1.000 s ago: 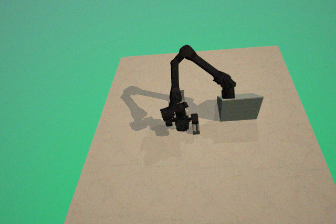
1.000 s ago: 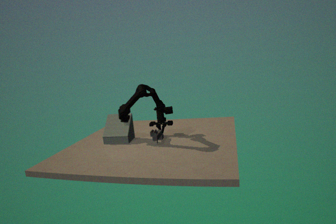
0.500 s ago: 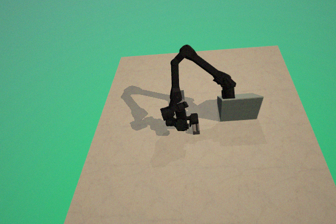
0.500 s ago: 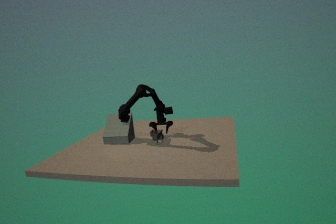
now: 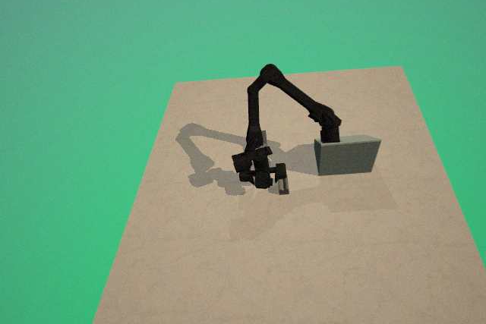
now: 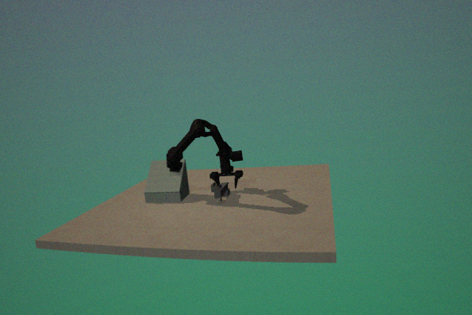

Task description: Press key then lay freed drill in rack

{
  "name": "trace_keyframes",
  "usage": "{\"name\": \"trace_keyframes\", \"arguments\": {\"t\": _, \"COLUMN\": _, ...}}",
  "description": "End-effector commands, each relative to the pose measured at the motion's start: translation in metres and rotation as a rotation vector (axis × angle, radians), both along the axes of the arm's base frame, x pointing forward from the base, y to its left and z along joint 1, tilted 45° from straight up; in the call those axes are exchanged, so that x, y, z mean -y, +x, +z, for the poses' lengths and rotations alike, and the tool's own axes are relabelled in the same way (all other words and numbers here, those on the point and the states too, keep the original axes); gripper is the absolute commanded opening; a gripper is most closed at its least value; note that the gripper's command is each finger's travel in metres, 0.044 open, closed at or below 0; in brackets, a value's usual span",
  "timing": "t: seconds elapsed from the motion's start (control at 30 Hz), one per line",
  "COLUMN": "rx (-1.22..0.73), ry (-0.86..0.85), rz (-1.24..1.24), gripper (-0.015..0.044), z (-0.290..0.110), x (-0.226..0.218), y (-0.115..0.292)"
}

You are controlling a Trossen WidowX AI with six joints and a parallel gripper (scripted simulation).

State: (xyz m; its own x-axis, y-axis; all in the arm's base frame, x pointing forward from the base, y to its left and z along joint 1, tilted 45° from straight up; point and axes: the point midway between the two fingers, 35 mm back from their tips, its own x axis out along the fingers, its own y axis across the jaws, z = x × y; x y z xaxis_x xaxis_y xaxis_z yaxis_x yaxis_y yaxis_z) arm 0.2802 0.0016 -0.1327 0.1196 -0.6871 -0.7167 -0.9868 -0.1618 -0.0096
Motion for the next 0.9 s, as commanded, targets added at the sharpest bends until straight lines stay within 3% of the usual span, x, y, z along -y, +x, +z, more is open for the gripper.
{"name": "trace_keyframes", "arguments": {"t": 0.0, "rx": -0.002, "ry": -0.005, "rz": 0.001, "gripper": 0.0440, "z": 0.0017, "x": 0.0027, "y": -0.0001}}
{"name": "trace_keyframes", "arguments": {"t": 0.87, "rx": -0.003, "ry": -0.006, "rz": 0.001, "gripper": 0.0440, "z": 0.0057, "x": 0.0088, "y": 0.0001}}
